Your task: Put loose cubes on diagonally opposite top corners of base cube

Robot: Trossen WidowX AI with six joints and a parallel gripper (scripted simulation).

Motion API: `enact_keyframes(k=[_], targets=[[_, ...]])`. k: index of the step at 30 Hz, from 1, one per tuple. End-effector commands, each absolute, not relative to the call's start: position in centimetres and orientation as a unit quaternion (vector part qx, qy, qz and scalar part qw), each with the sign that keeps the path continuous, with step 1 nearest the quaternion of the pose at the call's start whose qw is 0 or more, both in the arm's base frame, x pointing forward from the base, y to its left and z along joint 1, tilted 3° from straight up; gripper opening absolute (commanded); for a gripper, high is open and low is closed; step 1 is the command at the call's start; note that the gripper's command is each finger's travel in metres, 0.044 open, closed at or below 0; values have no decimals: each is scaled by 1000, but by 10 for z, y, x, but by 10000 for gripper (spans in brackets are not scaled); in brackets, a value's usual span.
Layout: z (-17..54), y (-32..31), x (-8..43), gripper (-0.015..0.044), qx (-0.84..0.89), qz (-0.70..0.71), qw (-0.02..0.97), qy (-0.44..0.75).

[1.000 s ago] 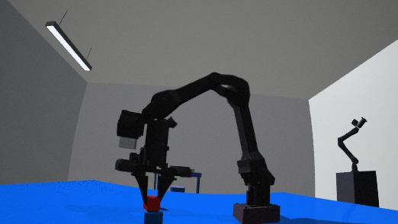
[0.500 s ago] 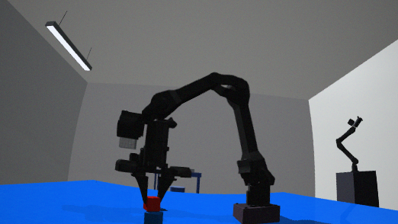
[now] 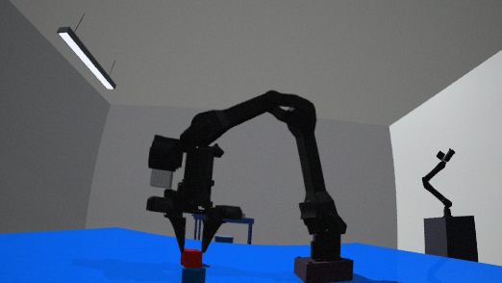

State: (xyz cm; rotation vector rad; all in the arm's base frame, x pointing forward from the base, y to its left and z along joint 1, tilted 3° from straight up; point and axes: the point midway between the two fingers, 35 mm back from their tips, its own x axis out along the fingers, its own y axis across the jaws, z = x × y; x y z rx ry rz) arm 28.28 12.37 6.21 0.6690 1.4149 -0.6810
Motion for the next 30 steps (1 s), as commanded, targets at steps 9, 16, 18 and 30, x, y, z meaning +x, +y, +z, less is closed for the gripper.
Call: enact_keyframes(k=[9, 16, 18, 30], targets=[[82, 125, 283, 205, 298, -299, 659, 623], [83, 114, 290, 265, 294, -298, 659, 624], [88, 100, 299, 265, 293, -297, 660, 625], [117, 0, 337, 265, 282, -290, 667, 625]])
